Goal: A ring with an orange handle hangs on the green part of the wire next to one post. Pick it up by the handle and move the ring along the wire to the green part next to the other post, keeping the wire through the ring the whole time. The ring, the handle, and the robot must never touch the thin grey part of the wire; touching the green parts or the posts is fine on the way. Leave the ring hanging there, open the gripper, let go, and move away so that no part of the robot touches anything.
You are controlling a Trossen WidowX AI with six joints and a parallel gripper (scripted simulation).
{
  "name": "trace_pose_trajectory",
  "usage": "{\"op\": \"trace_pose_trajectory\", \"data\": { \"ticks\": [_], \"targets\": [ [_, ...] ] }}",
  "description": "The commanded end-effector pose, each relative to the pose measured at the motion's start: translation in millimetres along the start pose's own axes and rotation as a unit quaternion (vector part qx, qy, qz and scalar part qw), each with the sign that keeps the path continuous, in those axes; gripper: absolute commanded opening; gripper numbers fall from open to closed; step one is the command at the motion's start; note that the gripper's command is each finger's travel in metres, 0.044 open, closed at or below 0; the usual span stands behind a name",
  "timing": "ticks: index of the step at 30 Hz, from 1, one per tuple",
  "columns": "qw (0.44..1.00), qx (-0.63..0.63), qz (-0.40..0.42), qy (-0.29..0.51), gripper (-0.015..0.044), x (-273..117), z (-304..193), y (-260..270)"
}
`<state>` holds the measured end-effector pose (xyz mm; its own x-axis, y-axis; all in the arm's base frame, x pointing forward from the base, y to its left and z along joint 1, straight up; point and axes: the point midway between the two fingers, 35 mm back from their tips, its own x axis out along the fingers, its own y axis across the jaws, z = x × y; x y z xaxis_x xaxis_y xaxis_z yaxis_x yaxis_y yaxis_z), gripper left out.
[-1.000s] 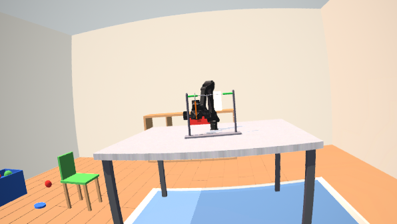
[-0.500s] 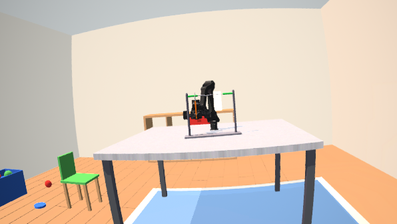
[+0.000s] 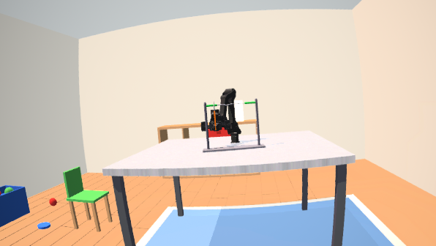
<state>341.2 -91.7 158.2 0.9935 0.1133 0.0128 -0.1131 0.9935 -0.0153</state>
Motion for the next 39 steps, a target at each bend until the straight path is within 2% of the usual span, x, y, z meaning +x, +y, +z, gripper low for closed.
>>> {"op": "trace_pose_trajectory", "data": {
  "ticks": [1,39],
  "targets": [
    [1.0,0.001,0.0,-0.003,-0.015,-0.2,2.7,-0.1],
    [1.0,-0.003,-0.012,-0.001,-0.015,0.2,3.2,35.0]
  ]
}}
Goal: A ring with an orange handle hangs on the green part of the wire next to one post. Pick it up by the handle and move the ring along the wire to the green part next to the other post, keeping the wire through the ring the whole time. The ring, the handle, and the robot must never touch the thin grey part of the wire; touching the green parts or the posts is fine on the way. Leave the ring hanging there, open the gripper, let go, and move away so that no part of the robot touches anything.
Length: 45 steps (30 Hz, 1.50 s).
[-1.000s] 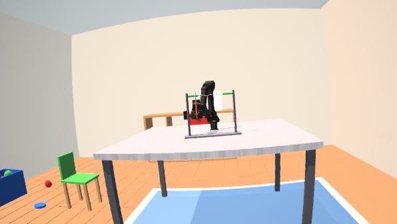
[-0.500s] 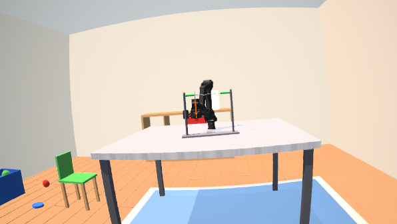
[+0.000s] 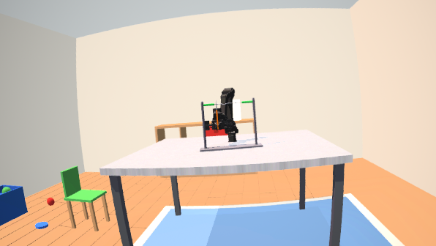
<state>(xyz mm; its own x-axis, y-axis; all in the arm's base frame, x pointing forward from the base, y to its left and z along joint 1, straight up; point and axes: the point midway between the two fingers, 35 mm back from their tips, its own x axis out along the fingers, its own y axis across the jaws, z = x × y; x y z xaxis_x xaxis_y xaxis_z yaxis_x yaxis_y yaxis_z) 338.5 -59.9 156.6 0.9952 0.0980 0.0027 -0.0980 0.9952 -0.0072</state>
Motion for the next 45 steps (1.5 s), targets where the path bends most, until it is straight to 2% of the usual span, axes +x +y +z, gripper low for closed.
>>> {"op": "trace_pose_trajectory", "data": {
  "ticks": [1,16,29,45],
  "targets": [
    [1.0,-0.008,-0.006,-0.006,-0.015,-0.9,4.3,3.8],
    [0.998,-0.029,-0.059,-0.005,-0.015,-1.3,4.5,11.9],
    [0.989,-0.051,-0.139,-0.005,-0.015,0.2,3.6,19.4],
    [0.985,-0.002,-0.173,-0.016,-0.015,11.4,0.2,46.2]
  ]
}}
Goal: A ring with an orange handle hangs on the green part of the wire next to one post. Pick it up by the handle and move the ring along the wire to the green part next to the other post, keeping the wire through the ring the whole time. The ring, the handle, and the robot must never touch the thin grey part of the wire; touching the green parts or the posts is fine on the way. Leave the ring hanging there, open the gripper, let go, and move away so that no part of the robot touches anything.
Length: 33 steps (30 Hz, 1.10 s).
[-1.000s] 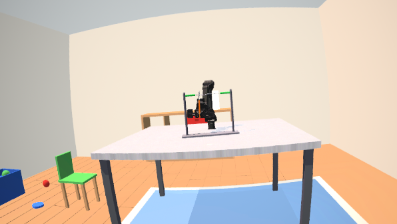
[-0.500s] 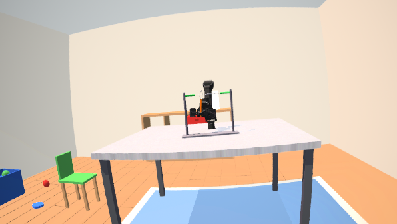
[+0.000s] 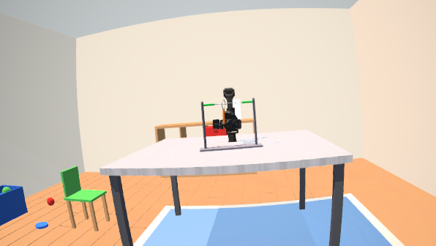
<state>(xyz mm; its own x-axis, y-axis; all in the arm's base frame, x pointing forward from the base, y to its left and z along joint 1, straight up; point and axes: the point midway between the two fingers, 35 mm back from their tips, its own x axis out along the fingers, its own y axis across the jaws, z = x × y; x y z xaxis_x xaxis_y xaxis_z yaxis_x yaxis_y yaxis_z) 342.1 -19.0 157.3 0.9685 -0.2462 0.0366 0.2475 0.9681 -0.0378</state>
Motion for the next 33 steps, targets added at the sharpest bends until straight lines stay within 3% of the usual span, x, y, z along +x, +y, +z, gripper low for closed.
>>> {"op": "trace_pose_trajectory", "data": {
  "ticks": [1,19,33],
  "targets": [
    [1.0,0.023,0.001,0.0,-0.015,1.7,-0.6,9.2],
    [0.989,0.093,0.115,-0.001,-0.015,-0.5,5.3,43.2],
    [0.965,0.047,0.247,0.071,-0.015,-18.8,8.0,37.6]
  ]
}}
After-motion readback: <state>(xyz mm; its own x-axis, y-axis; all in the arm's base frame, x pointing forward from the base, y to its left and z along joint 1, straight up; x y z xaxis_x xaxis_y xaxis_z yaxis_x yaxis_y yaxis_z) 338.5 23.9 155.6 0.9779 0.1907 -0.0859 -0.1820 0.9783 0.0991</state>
